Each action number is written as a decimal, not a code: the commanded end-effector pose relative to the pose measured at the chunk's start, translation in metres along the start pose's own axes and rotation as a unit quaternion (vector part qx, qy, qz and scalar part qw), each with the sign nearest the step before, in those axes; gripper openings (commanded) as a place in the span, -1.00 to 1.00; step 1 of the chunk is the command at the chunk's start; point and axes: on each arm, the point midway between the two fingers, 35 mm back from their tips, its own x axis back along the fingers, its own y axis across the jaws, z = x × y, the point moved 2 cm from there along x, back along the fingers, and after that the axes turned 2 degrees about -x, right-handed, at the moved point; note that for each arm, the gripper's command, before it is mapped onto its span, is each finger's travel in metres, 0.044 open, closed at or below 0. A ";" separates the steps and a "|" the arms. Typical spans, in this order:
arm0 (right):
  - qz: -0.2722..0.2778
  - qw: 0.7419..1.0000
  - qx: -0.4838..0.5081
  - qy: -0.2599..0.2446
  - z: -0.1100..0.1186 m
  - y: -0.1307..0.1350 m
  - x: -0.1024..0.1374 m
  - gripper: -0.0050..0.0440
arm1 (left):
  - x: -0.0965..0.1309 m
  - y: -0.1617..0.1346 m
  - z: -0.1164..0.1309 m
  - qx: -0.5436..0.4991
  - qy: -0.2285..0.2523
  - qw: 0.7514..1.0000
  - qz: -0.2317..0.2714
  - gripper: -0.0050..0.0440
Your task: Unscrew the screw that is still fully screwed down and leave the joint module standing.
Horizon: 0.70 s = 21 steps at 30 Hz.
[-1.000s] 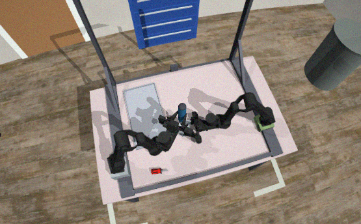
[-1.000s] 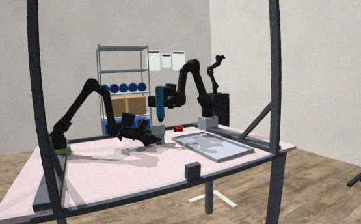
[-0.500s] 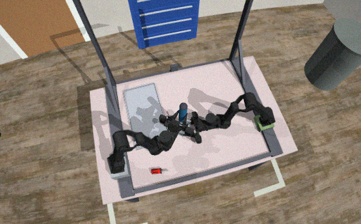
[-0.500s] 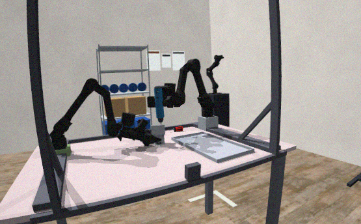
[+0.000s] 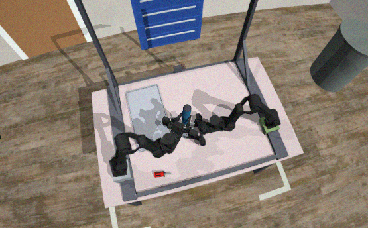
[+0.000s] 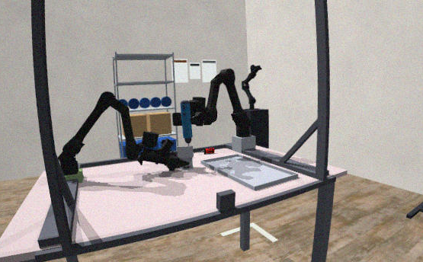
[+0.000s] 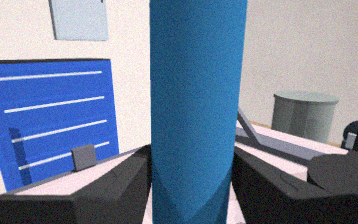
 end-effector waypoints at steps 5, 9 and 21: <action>0.007 1.000 -0.014 0.016 0.006 0.000 0.002 -0.14 | 0.000 0.001 -0.015 0.000 -0.018 1.000 -0.001 0.19; 0.007 1.000 -0.014 0.016 0.006 0.000 0.002 -0.14 | 0.000 0.001 -0.015 0.000 -0.018 1.000 -0.001 0.19; 0.007 1.000 -0.015 0.021 0.006 0.000 0.002 -0.14 | 0.000 0.001 -0.015 0.000 -0.018 1.000 -0.001 0.19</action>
